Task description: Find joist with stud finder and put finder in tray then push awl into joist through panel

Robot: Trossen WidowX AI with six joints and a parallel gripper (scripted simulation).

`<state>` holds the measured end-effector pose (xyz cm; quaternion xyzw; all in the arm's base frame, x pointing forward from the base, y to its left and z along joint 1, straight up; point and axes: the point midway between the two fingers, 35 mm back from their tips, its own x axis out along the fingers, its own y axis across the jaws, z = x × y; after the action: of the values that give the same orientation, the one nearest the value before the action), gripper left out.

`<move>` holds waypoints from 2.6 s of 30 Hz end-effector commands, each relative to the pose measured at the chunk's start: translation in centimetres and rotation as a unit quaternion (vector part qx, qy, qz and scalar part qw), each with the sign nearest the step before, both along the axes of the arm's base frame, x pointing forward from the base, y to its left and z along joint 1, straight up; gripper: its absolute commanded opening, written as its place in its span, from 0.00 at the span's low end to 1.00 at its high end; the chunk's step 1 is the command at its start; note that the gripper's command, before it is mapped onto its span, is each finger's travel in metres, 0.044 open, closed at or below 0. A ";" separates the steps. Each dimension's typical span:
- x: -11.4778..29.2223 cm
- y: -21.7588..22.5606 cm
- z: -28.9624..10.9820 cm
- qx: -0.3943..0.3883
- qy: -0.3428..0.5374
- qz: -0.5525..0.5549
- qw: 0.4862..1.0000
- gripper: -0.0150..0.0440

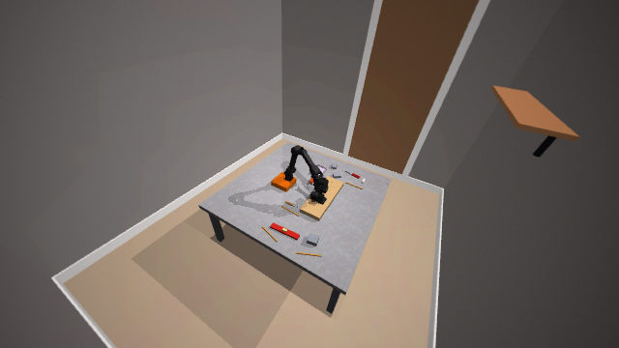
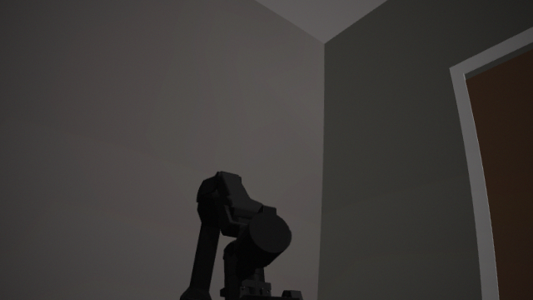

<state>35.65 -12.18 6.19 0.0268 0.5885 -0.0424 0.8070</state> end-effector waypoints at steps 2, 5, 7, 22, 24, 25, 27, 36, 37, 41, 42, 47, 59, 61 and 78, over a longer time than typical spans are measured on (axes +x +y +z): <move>0.0 -1.1 -0.1 -0.001 0.001 0.001 1.000 0.25; -0.1 -1.8 0.0 -0.001 0.001 0.001 1.000 0.25; -0.1 -2.2 0.0 -0.001 0.001 0.001 1.000 0.25; -0.5 -5.3 0.0 -0.003 0.002 0.001 1.000 0.25; -0.5 -5.7 0.0 -0.003 0.002 0.001 1.000 0.25; -0.5 -5.9 0.0 -0.003 0.002 0.001 1.000 0.25; -0.6 -6.4 0.0 -0.003 0.002 0.001 1.000 0.25; -0.8 -8.2 0.1 -0.004 0.002 0.001 1.000 0.25; -0.8 -8.4 0.1 -0.005 0.002 0.001 1.000 0.25; -0.9 -9.3 0.1 -0.005 0.002 0.001 1.000 0.25; -0.9 -9.5 0.1 -0.005 0.002 0.001 1.000 0.25; -1.0 -10.5 0.1 -0.006 0.002 0.001 1.000 0.25; -1.2 -11.6 0.3 -0.006 0.002 -0.001 1.000 0.25; -1.2 -11.6 0.3 -0.006 0.002 -0.001 1.000 0.25; -1.0 -12.0 5.9 -0.006 0.002 0.000 1.000 0.25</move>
<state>34.49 -24.01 10.06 0.0277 0.5960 -0.0444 0.8013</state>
